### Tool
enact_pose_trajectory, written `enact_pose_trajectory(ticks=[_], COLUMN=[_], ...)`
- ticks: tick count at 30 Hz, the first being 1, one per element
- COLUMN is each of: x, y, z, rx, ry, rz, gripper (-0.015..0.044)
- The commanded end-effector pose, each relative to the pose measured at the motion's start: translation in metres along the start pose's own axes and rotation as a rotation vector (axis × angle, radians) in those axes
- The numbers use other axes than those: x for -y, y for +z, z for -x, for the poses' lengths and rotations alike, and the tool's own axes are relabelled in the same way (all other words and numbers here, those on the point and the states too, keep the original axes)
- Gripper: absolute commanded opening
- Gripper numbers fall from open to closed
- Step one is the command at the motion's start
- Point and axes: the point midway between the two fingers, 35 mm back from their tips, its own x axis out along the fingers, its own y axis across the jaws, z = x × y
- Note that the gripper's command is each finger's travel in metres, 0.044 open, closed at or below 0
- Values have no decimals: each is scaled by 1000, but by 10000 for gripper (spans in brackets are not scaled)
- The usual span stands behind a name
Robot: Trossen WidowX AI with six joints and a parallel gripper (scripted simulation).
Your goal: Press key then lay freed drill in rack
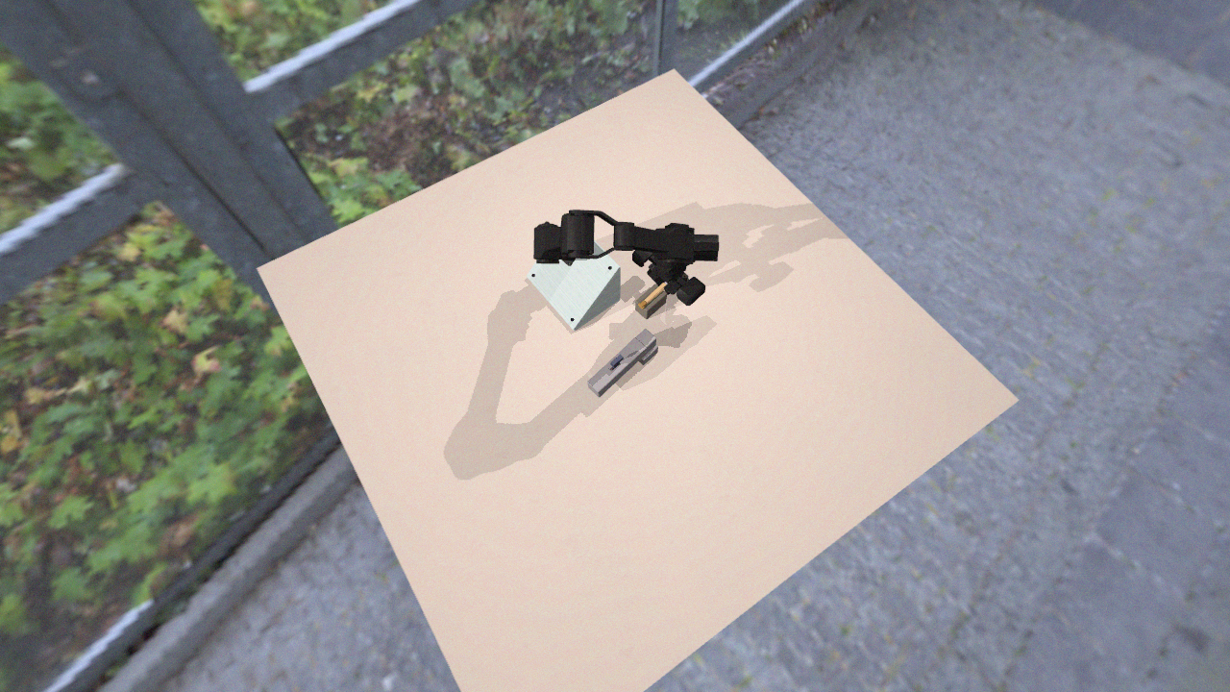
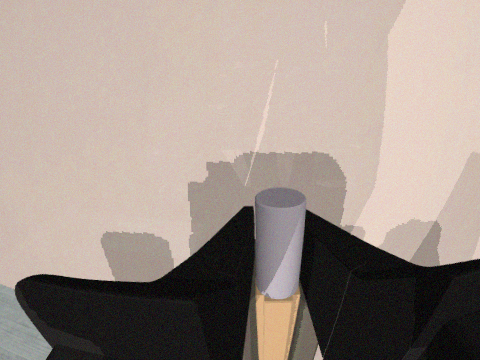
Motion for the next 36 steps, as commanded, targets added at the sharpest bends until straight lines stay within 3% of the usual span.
enact_pose_trajectory(ticks=[1,12,32,36], x=[1,1,0,1], y=[0,0,2,0], z=[0,0,78,74], rx=[-3,-3,-10,-15], ry=[-3,-3,6,2], rz=[-1,-1,3,8], gripper=[158,440,440,440])
